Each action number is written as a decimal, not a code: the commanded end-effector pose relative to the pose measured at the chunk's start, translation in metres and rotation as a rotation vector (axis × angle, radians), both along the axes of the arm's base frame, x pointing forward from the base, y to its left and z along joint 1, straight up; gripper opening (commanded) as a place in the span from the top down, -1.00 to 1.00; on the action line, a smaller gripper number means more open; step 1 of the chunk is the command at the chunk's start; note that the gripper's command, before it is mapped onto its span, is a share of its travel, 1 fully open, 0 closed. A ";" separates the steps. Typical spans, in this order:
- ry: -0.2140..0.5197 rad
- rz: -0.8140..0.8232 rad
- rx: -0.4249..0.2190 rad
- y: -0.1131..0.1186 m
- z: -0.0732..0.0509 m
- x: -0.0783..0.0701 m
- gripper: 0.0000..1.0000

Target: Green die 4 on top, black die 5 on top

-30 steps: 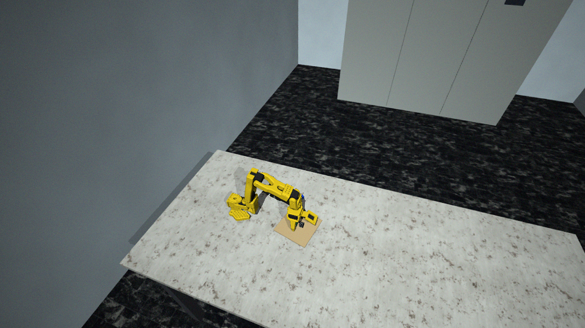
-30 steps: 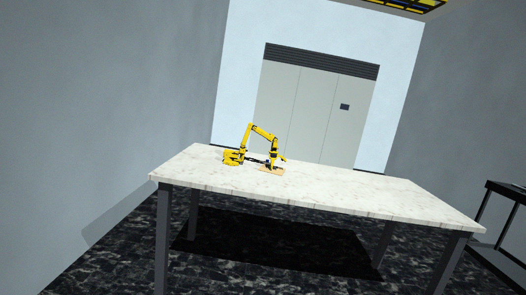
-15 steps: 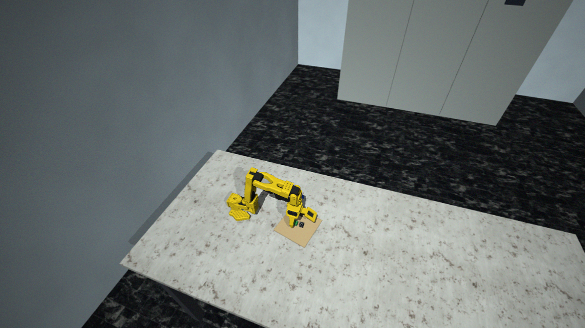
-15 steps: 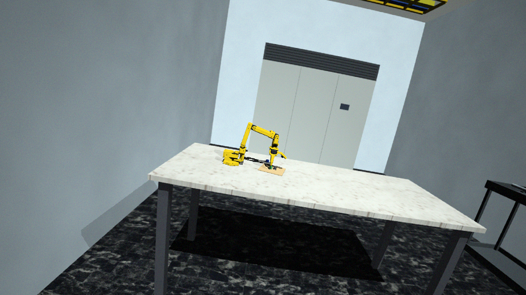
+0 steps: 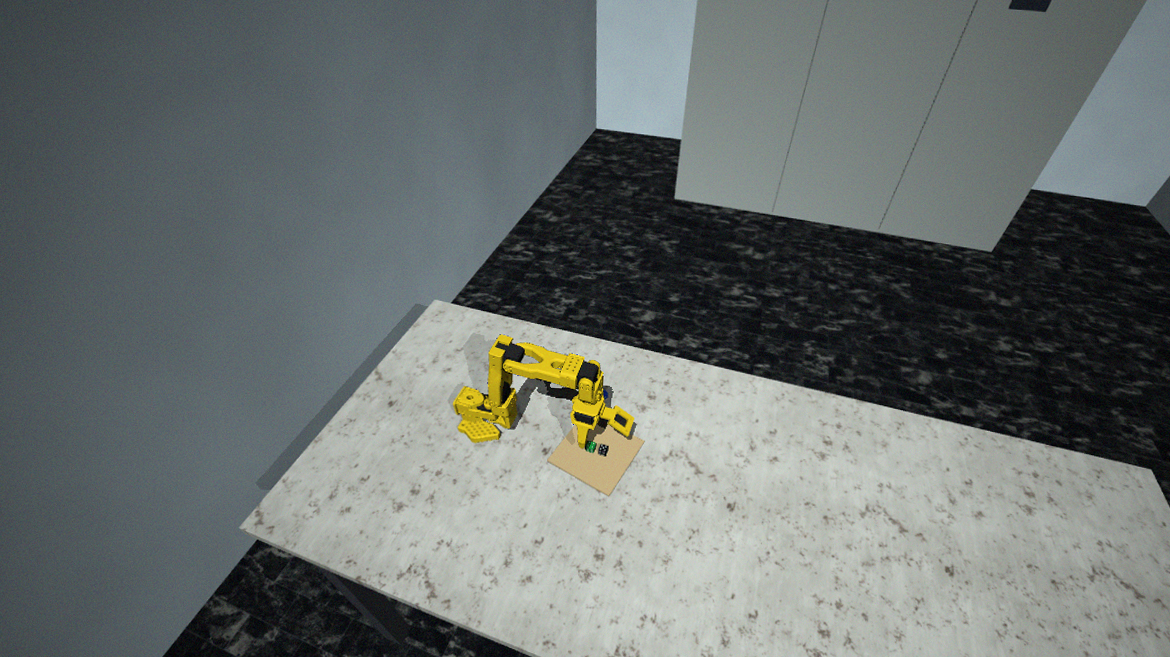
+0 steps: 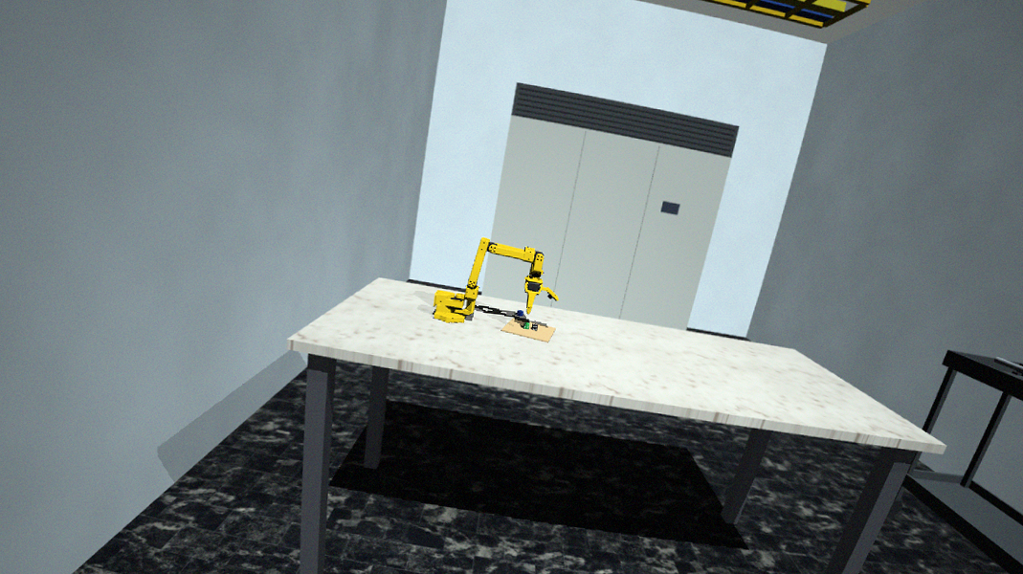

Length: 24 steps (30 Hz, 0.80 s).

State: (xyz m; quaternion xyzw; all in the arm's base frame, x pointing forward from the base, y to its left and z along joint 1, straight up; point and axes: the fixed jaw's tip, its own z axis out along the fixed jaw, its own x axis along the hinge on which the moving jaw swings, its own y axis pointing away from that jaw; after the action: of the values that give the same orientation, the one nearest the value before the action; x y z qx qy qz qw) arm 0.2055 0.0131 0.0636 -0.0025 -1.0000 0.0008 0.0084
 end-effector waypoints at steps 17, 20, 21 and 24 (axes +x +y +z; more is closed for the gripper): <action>-0.079 0.006 0.003 0.002 0.015 0.007 0.47; -0.086 0.006 0.003 0.001 0.017 0.005 0.47; -0.091 0.006 0.003 0.001 0.018 0.005 0.47; -0.113 0.006 0.003 -0.001 0.025 0.000 0.47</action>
State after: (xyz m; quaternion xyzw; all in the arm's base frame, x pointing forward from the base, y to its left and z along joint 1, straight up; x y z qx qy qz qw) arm 0.2059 0.0131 0.0712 -0.0023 -1.0000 0.0003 -0.0088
